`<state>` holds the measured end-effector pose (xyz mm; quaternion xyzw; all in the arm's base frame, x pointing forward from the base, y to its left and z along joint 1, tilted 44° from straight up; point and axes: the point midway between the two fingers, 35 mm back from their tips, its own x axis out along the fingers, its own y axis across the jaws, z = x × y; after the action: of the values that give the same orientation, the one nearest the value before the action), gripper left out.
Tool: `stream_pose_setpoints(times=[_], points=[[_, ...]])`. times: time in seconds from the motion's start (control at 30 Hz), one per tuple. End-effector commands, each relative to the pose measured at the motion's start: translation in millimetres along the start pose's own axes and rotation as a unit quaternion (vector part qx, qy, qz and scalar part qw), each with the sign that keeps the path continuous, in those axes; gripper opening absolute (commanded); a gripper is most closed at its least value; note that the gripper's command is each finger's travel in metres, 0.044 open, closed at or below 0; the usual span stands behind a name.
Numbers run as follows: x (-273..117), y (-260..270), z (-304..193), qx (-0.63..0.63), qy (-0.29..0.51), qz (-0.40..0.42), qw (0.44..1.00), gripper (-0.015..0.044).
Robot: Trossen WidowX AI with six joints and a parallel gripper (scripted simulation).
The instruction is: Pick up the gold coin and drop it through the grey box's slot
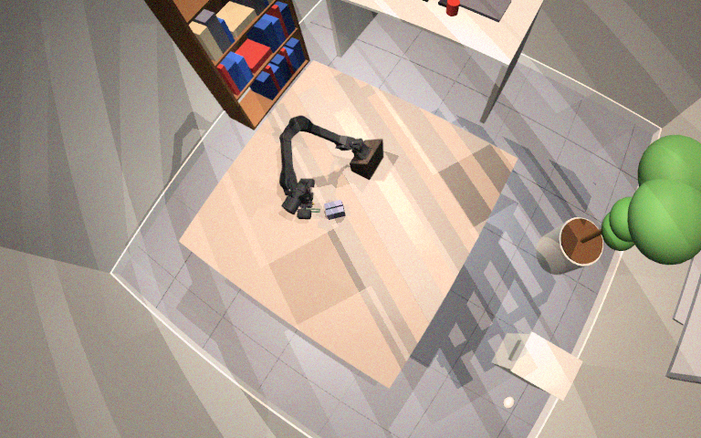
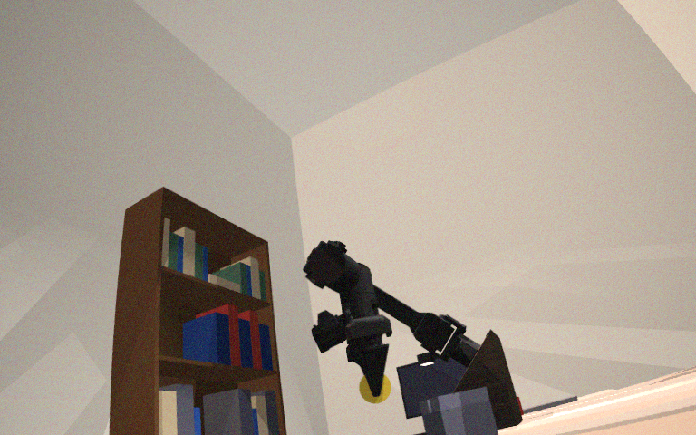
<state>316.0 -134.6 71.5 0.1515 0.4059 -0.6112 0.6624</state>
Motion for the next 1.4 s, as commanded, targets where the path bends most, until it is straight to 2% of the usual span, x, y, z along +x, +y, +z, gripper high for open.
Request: stream_pose_setpoints(times=[0.0,0.1,0.4,0.63,1.37], points=[[-11,-1,2,0.005,-0.004,0.002,1.000,0.0000],[-11,-1,1,-0.006,-0.004,0.002,1.000,0.0000],[-11,1,-8,-0.143,-0.004,0.002,0.990,0.0000],[-11,2,-10,-0.146,-0.004,0.002,0.989,0.0000],[-12,8,-67,-0.147,0.000,0.004,0.989,0.0000]])
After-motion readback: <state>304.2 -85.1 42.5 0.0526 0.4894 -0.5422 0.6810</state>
